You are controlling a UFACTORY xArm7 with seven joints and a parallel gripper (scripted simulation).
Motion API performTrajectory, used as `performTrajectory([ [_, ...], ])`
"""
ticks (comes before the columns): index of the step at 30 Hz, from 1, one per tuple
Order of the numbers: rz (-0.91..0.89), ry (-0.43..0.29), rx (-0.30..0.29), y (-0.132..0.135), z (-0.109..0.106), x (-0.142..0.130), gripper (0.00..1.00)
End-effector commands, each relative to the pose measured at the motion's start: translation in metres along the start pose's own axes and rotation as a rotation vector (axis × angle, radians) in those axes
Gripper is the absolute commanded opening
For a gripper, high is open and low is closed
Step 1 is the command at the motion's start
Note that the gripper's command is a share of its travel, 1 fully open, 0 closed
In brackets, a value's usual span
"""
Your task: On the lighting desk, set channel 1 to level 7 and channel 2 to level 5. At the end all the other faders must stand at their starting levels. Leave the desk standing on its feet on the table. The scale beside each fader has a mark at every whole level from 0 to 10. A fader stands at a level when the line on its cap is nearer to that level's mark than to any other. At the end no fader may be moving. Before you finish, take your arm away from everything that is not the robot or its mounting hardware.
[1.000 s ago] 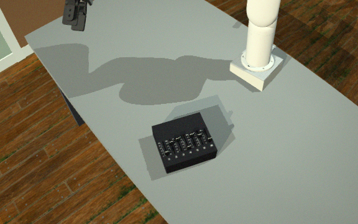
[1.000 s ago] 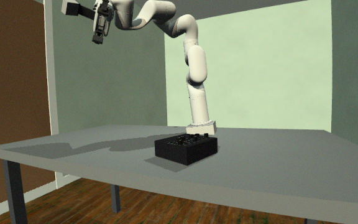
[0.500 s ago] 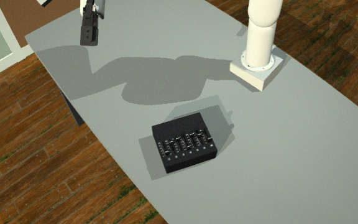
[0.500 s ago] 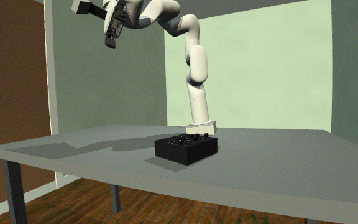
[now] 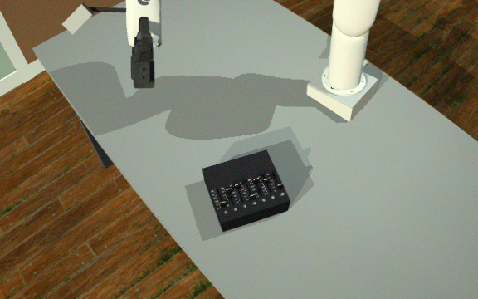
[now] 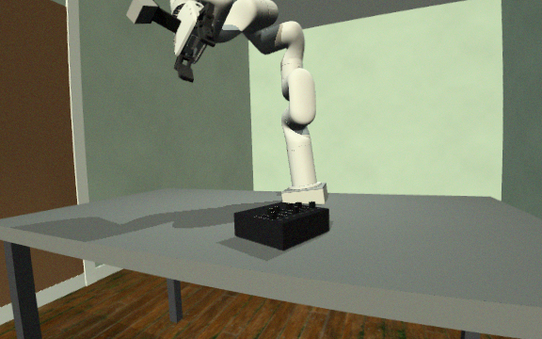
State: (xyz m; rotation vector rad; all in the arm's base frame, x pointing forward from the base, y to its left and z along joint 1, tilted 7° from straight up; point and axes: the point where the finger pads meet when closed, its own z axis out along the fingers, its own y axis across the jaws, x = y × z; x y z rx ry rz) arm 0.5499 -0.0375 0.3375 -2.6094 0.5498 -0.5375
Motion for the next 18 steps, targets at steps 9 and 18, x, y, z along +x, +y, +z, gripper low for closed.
performTrajectory([
  [9, -0.078, -0.061, -0.083, -0.012, 0.032, -0.035, 1.00],
  [18, -0.144, -0.118, -0.162, -0.015, 0.059, -0.067, 1.00],
])
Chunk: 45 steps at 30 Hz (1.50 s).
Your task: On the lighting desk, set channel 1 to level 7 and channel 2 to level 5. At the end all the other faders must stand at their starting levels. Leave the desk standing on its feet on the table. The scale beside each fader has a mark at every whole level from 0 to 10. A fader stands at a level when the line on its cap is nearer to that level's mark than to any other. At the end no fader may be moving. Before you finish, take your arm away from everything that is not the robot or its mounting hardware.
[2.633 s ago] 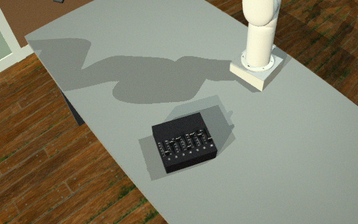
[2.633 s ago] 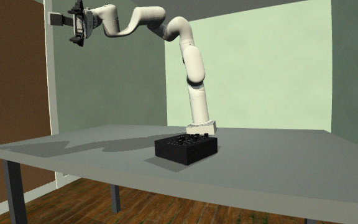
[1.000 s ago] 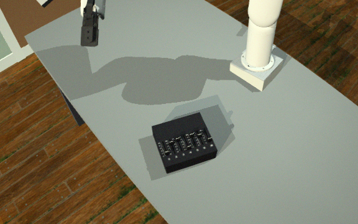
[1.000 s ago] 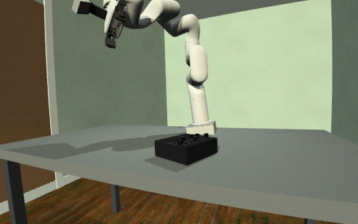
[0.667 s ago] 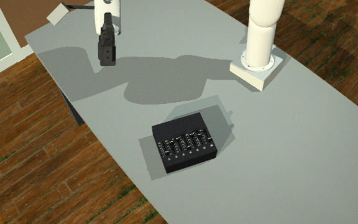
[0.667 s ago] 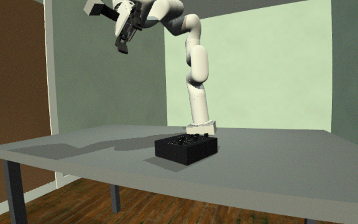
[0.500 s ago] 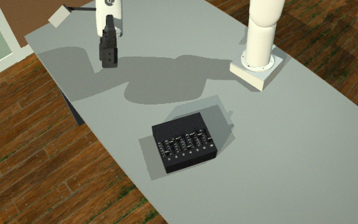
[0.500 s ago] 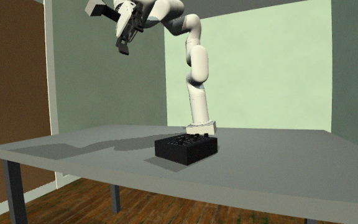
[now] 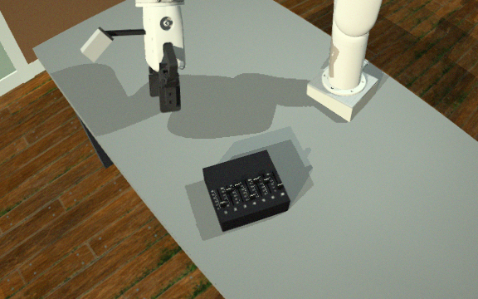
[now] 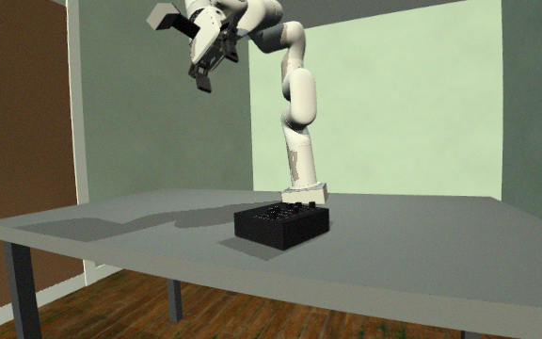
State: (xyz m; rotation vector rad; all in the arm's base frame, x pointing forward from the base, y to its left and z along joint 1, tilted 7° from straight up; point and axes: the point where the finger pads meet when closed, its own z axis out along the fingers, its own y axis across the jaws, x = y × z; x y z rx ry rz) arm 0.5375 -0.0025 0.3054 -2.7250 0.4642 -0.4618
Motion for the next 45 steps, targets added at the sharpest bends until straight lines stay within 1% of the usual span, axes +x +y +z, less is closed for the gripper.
performTrajectory([
  [1, -0.068, -0.054, -0.079, -0.009, 0.028, -0.030, 1.00],
  [16, -0.068, -0.054, -0.079, -0.009, 0.028, -0.030, 1.00],
  [17, -0.126, -0.105, -0.154, -0.010, 0.053, -0.058, 1.00],
  [18, -0.175, -0.150, -0.222, -0.008, 0.073, -0.082, 1.00],
  [35, -0.175, -0.150, -0.222, -0.008, 0.073, -0.082, 1.00],
  [37, -0.251, -0.220, -0.334, 0.003, 0.102, -0.121, 1.00],
  [45, -0.251, -0.220, -0.334, 0.003, 0.102, -0.121, 1.00],
])
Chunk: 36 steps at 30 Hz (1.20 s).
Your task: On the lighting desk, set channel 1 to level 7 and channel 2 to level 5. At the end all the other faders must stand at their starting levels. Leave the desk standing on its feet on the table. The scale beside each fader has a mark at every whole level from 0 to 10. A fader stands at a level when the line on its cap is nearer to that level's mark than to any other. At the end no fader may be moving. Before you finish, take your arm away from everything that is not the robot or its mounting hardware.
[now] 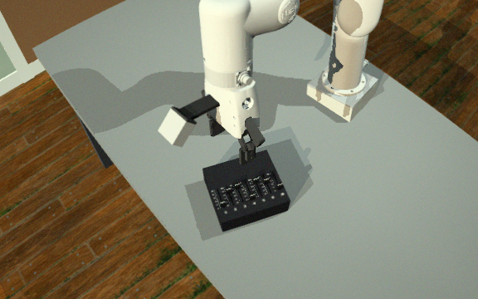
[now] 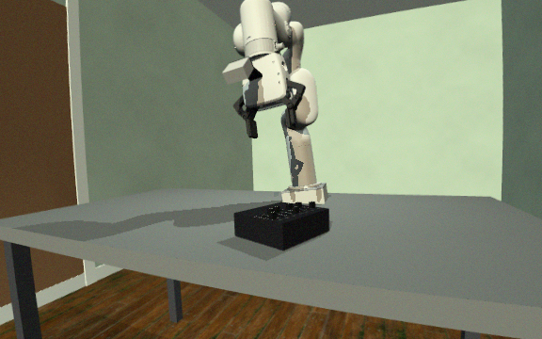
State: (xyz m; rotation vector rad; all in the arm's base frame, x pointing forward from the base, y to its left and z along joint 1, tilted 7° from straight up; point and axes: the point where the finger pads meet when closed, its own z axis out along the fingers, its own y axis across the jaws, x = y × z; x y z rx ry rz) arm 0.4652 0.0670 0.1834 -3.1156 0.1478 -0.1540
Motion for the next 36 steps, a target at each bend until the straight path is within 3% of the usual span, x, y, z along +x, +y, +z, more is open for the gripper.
performTrajectory([
  [1, 0.001, -0.003, -0.012, 0.000, 0.001, 0.001, 1.00],
  [7, 0.001, -0.003, -0.012, 0.000, 0.001, 0.001, 1.00],
  [9, -0.045, -0.050, -0.086, -0.001, 0.024, -0.020, 1.00],
  [12, -0.072, -0.079, -0.133, 0.000, 0.037, -0.034, 1.00],
  [36, -0.074, -0.082, -0.136, 0.001, 0.038, -0.035, 1.00],
])
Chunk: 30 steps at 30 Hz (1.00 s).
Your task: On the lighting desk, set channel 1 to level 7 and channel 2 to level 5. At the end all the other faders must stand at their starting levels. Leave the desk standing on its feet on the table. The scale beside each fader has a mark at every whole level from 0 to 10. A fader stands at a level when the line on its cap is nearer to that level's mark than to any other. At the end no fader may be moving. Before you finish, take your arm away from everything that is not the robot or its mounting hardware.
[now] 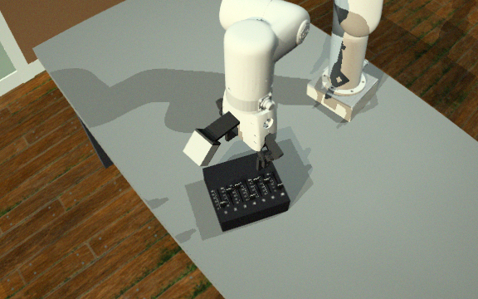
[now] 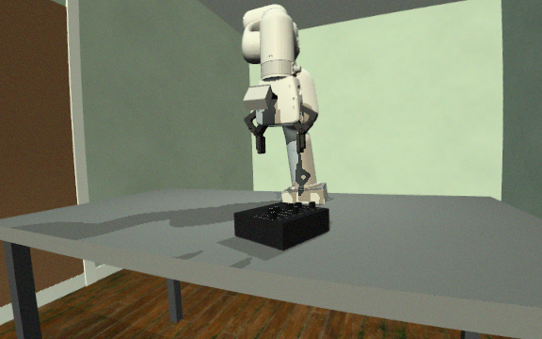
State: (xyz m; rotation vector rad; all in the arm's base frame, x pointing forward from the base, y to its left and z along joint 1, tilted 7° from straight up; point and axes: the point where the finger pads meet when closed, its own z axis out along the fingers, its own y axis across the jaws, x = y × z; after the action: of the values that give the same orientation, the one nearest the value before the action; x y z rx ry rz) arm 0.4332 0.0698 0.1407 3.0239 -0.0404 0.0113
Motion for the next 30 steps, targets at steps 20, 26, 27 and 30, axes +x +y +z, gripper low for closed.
performTrajectory([
  [20, 0.353, 0.011, -0.050, -0.007, -0.014, 0.012, 1.00],
  [26, 0.643, 0.034, -0.081, -0.021, -0.023, 0.022, 1.00],
  [27, 0.683, 0.039, -0.082, -0.025, -0.024, 0.023, 1.00],
  [30, 0.803, 0.057, -0.084, -0.035, -0.024, 0.027, 1.00],
])
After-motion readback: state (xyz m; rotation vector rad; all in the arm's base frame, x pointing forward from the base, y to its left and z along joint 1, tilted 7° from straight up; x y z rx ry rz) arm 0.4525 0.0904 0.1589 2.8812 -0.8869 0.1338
